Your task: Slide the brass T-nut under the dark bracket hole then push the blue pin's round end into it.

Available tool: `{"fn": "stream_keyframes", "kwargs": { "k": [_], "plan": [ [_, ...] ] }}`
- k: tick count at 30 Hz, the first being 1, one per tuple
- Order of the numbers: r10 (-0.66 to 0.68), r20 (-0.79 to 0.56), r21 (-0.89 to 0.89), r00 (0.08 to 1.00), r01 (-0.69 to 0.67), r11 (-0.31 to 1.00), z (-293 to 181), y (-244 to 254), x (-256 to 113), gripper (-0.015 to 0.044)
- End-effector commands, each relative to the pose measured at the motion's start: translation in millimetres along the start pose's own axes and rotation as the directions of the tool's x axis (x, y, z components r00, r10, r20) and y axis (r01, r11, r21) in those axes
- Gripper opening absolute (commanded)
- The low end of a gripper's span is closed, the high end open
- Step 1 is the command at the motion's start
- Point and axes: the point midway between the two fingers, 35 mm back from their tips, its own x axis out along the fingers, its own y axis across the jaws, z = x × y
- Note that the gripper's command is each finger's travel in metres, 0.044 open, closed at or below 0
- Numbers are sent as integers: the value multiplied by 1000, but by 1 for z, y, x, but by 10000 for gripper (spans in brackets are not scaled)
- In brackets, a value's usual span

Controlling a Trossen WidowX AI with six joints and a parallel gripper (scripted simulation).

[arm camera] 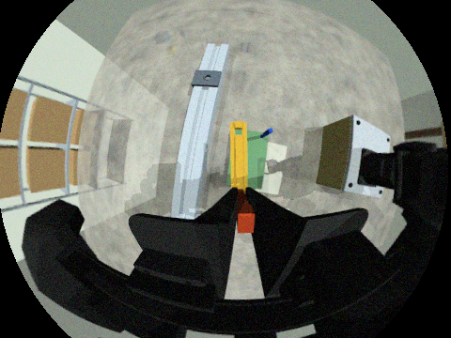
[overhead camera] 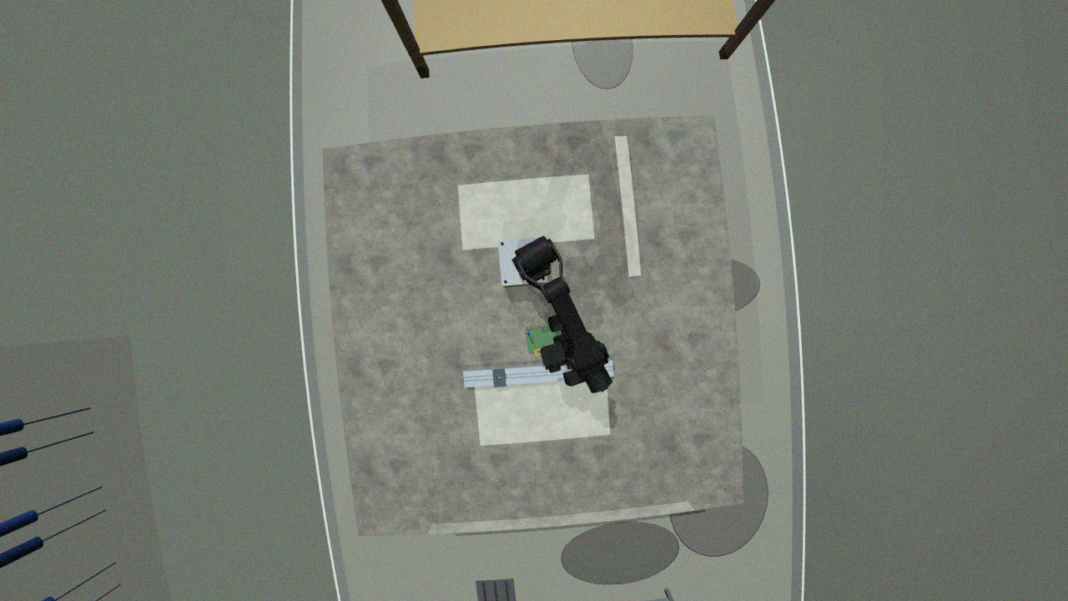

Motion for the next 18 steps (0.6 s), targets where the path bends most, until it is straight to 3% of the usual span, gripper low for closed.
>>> {"fn": "stream_keyframes", "kwargs": {
  "k": [1, 18],
  "plan": [
    [1, -1, 10, 1000, -1, 1000, -3, 7, -3, -150],
    [0, -9, 21, 1000, 1, 1000, -18, 30, -11, -150]
  ]
}}
